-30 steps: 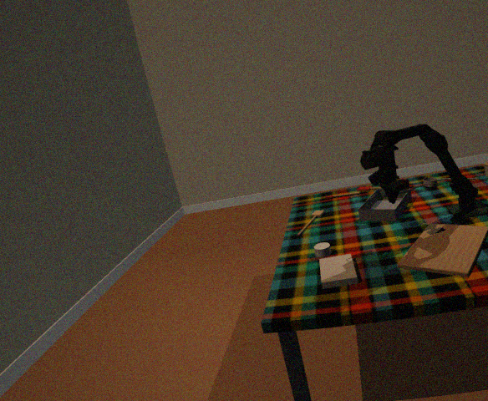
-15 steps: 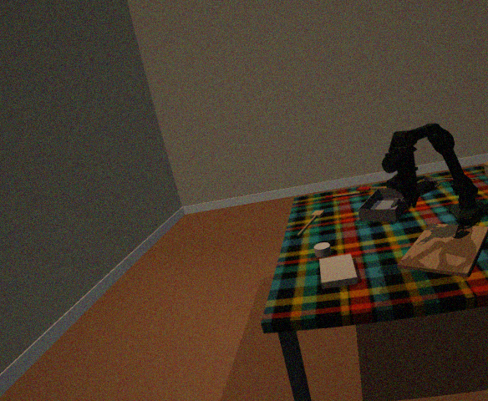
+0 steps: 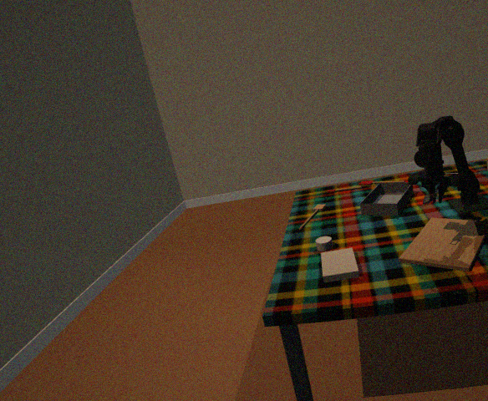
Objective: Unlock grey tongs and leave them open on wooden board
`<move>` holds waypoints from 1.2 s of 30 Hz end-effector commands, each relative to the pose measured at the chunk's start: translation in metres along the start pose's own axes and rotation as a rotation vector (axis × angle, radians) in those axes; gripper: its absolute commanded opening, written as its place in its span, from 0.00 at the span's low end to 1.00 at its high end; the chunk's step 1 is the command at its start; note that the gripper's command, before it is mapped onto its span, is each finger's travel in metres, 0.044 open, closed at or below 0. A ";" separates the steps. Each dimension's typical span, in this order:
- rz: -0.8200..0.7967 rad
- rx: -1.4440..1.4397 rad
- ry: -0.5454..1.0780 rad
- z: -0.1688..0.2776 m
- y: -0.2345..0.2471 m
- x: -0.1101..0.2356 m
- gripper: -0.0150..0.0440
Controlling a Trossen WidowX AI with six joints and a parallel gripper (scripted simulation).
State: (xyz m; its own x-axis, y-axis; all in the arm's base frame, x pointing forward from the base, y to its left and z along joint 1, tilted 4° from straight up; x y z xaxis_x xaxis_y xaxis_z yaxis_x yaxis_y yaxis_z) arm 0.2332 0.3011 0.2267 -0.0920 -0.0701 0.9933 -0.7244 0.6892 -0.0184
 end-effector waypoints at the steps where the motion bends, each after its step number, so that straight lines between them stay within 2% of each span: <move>1: 0.004 0.061 0.005 0.004 0.019 0.000 0.00; 11: 0.001 0.087 -0.019 0.005 0.028 0.001 0.00; 36: -0.039 0.094 -0.397 -0.004 0.031 0.008 0.00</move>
State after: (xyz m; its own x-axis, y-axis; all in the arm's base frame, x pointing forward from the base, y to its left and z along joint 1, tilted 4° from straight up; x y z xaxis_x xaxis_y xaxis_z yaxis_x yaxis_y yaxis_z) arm 0.2131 0.3257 0.2319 -0.2842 -0.3549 0.8907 -0.7884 0.6151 -0.0065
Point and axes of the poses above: the point midway between the two fingers, 35 mm back from their tips, its own x axis back along the fingers, its own y axis across the jaws, z = x × y, the point moved 1 cm from there along x, back along the fingers, and after that the axes turned 3 degrees about -x, right-handed, at the moved point
